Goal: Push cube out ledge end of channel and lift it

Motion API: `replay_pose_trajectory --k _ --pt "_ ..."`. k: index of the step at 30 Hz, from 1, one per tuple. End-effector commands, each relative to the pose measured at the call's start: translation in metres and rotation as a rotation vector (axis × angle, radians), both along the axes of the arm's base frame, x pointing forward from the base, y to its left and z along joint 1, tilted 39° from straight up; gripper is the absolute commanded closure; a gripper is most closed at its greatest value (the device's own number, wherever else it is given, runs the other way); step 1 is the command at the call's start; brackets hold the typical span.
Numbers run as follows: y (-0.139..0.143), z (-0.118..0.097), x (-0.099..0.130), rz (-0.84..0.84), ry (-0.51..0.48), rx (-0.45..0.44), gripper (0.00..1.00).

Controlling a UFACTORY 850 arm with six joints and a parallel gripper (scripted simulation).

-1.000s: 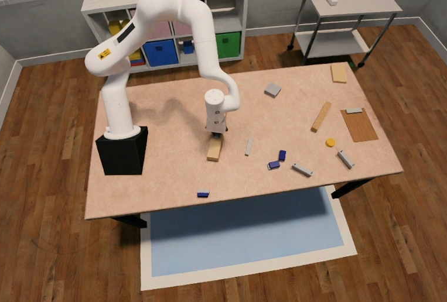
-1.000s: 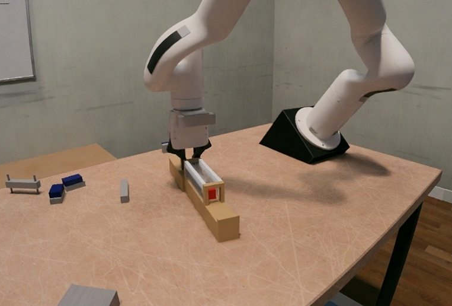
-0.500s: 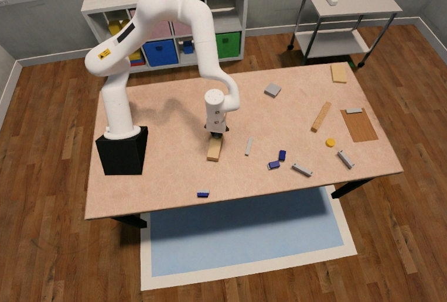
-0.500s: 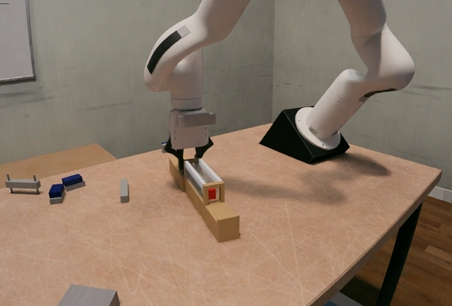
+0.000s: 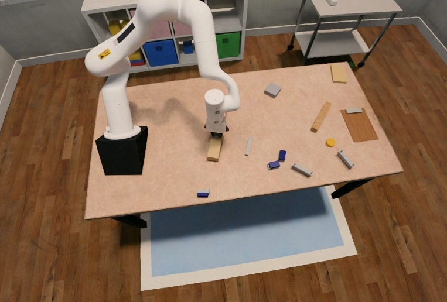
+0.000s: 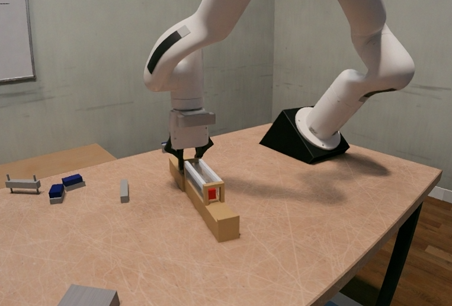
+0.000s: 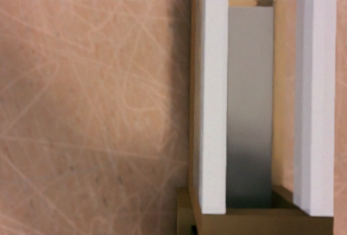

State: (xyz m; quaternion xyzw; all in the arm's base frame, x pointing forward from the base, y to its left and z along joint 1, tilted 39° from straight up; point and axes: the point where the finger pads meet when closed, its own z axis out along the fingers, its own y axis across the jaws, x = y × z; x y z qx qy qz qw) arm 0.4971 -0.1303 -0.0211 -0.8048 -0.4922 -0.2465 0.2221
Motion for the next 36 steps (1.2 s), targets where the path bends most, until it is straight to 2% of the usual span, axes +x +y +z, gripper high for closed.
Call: replay_pose_trajectory --k 1,7,11,13,15,17,30,33,36 --pt "-0.001 0.001 0.001 -0.001 -0.001 -0.001 0.61" --pt "-0.003 0.003 0.0 -0.001 -0.001 -0.001 0.61" --pt "-0.025 0.032 -0.007 -0.001 -0.001 -0.001 0.61" --pt "-0.025 0.032 -0.007 -0.001 -0.001 -0.001 0.61" --pt "-0.037 0.048 -0.01 -0.001 -0.001 -0.001 0.61" --pt "-0.042 0.055 -0.012 -0.001 -0.001 -0.001 0.61" --pt "-0.043 0.055 -0.011 -0.001 -0.001 -0.001 0.61" --pt "-0.054 0.052 0.008 -0.009 0.0 0.003 0.61" --pt "-0.083 0.042 0.058 -0.029 0.009 0.013 0.61"
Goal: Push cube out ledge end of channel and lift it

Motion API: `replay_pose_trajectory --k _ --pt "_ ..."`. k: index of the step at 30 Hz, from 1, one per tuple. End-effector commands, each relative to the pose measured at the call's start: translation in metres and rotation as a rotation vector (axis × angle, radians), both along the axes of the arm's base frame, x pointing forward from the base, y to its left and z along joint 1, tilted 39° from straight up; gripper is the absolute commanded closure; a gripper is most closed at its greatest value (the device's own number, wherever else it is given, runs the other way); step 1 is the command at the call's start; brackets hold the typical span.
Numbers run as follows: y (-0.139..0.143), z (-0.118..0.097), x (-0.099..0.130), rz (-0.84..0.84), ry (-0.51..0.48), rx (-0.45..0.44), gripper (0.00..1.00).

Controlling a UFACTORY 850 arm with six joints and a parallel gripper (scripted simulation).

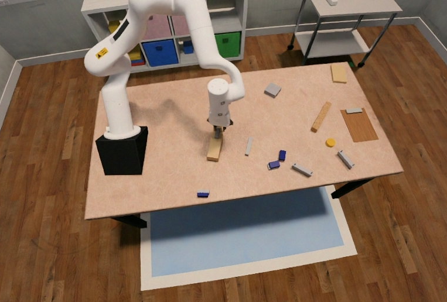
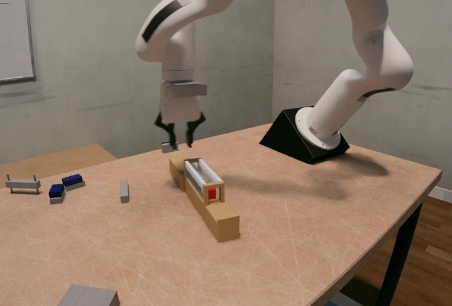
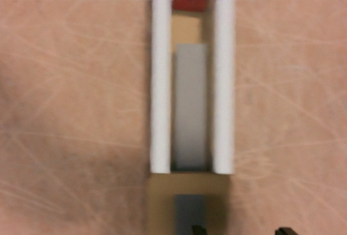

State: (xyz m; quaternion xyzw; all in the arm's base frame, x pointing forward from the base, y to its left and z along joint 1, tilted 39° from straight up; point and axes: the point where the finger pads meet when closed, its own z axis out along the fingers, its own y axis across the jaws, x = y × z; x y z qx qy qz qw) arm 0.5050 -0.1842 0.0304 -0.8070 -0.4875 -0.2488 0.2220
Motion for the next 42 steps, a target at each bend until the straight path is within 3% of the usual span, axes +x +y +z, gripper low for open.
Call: replay_pose_trajectory --k 1,9,42 --pt "-0.036 -0.012 0.06 -0.026 0.015 0.012 0.61" --pt "-0.081 -0.031 0.137 -0.059 0.052 0.012 0.61" --pt "-0.081 -0.031 0.137 -0.059 0.052 0.012 0.61"
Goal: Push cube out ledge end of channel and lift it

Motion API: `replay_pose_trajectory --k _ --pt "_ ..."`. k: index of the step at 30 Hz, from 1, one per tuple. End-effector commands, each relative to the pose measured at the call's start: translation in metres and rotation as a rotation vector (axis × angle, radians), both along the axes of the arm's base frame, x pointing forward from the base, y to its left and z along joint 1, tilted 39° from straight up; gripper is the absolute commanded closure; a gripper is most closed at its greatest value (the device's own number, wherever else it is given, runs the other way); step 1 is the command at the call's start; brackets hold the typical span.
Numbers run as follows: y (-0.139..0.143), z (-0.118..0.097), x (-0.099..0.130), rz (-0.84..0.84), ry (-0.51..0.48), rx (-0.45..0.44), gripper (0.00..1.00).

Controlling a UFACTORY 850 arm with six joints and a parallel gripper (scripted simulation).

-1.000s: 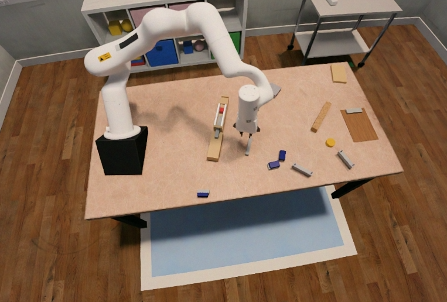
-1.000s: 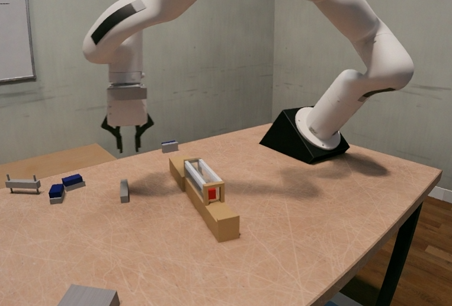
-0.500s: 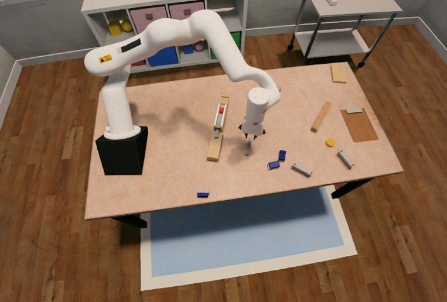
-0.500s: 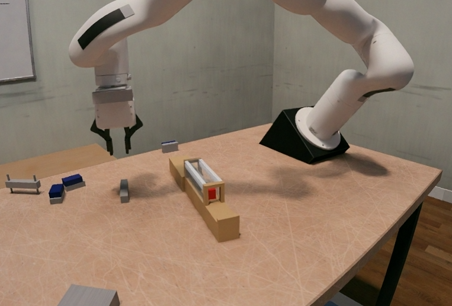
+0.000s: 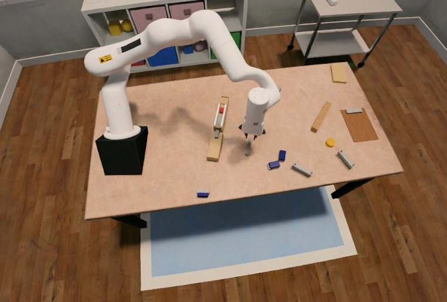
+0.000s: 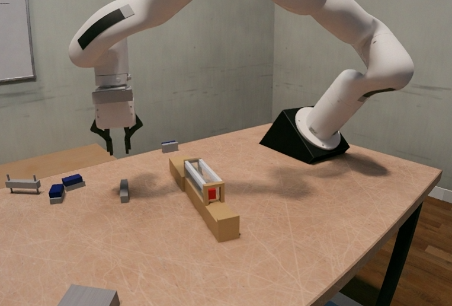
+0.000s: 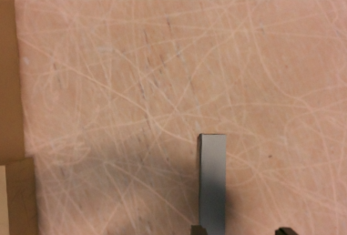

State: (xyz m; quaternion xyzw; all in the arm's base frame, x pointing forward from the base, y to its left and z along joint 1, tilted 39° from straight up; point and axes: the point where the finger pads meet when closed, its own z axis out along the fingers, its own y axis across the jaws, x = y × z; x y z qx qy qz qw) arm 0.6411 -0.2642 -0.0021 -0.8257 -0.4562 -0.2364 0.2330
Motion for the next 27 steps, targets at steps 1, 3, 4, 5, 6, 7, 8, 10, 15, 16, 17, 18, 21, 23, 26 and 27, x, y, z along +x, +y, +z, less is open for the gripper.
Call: replay_pose_trajectory --k 1,3,4,5,6,7,8,10,15,16,17,18,21,23,26,27 --pt "-0.001 0.001 0.001 -0.001 -0.002 -0.001 0.61" --pt "-0.001 0.001 0.001 -0.001 -0.002 -0.001 0.61" --pt "-0.001 0.001 0.001 -0.001 -0.002 -0.001 0.61" --pt "-0.001 0.001 0.001 -0.001 -0.002 -0.001 0.61" --pt "0.0 0.0 0.001 -0.001 -0.002 -0.001 0.61" --pt "0.001 -0.002 0.001 -0.001 -0.002 -0.001 0.61" --pt "0.003 -0.005 0.002 -0.001 -0.002 -0.001 0.61" --pt "0.009 -0.012 0.004 -0.001 -0.002 -0.001 0.61" --pt "0.03 -0.039 0.01 -0.001 -0.002 -0.001 0.61" --pt "0.034 -0.045 0.011 -0.001 -0.002 -0.001 0.61" --pt "0.038 -0.05 0.013 -0.001 -0.002 -0.001 0.61" --pt "0.042 -0.055 0.014 -0.001 -0.002 -0.001 0.61" --pt "0.045 -0.059 0.015 -0.001 -0.002 -0.001 0.61" --pt "0.05 -0.065 0.016 -0.001 -0.002 -0.001 0.61" --pt "0.053 -0.069 0.017 -0.001 -0.002 -0.001 0.61" --pt "0.053 -0.07 0.017 -0.001 -0.002 -0.001 0.61"
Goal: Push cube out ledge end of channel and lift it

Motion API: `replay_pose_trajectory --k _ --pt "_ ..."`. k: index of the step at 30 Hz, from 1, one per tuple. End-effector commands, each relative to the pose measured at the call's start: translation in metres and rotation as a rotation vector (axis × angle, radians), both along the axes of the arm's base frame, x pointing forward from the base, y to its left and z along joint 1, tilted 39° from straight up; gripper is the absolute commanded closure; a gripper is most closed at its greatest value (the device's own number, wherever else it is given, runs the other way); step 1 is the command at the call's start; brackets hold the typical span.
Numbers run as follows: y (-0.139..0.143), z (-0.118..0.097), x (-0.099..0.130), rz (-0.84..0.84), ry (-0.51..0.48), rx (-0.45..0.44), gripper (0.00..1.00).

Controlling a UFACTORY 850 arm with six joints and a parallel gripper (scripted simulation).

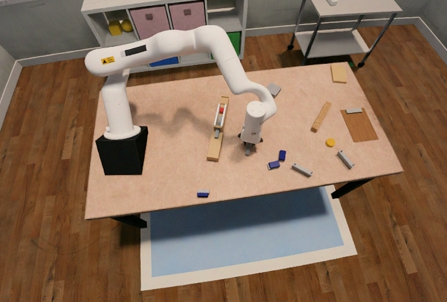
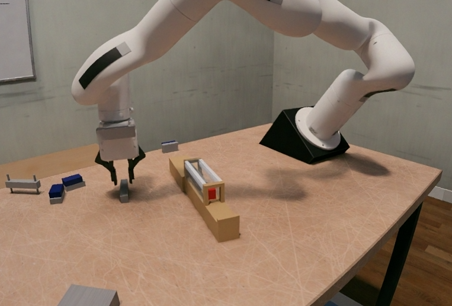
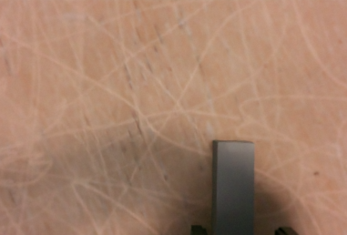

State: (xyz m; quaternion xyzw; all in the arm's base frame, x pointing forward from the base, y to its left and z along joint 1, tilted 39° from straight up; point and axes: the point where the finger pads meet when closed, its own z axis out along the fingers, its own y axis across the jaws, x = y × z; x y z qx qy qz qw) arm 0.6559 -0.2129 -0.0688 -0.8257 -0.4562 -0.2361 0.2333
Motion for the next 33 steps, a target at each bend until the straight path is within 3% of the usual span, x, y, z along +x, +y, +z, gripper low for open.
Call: replay_pose_trajectory --k 1,19,33 --pt "0.002 -0.003 0.002 -0.001 -0.003 -0.001 0.61" --pt "0.016 -0.022 0.007 -0.001 -0.003 -0.001 0.61" --pt "0.017 -0.022 0.007 -0.001 -0.003 -0.001 0.61"
